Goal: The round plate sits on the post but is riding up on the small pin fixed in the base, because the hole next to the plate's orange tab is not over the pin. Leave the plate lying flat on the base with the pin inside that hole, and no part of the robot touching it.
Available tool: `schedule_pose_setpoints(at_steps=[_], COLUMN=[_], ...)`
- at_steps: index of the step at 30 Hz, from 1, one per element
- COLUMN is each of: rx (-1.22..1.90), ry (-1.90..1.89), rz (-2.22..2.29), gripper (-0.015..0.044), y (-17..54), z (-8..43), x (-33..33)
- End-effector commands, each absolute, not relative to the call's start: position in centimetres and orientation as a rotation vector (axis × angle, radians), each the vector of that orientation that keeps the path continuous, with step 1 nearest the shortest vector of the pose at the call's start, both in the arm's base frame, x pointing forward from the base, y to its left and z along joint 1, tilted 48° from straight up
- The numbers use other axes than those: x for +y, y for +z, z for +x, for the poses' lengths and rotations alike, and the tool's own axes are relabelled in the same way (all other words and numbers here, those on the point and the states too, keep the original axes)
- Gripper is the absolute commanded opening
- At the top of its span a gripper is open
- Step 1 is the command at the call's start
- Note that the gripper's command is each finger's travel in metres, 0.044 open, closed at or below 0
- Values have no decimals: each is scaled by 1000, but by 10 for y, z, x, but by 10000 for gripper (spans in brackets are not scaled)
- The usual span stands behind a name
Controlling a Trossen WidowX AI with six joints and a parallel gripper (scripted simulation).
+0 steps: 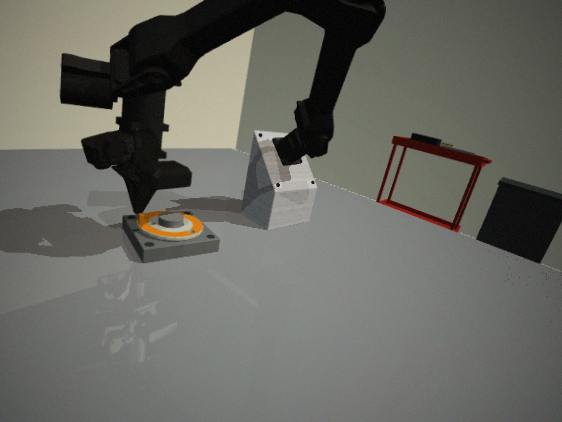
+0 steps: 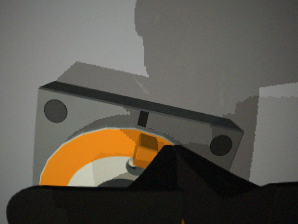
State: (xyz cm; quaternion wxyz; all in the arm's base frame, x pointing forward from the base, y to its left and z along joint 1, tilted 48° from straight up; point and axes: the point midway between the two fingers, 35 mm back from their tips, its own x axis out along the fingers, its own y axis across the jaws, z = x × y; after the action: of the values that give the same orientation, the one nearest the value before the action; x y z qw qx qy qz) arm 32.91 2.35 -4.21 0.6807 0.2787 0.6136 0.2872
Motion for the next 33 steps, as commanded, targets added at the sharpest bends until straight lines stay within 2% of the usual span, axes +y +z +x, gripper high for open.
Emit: schedule_pose_setpoints(at_steps=[1,13,33], rx=[1376,1377,1374], ry=[648,646,642], rz=[629,627,636], gripper=[0,0,0], y=[-39,-10,-15], z=[332,325,326], x=[27,-5,-1])
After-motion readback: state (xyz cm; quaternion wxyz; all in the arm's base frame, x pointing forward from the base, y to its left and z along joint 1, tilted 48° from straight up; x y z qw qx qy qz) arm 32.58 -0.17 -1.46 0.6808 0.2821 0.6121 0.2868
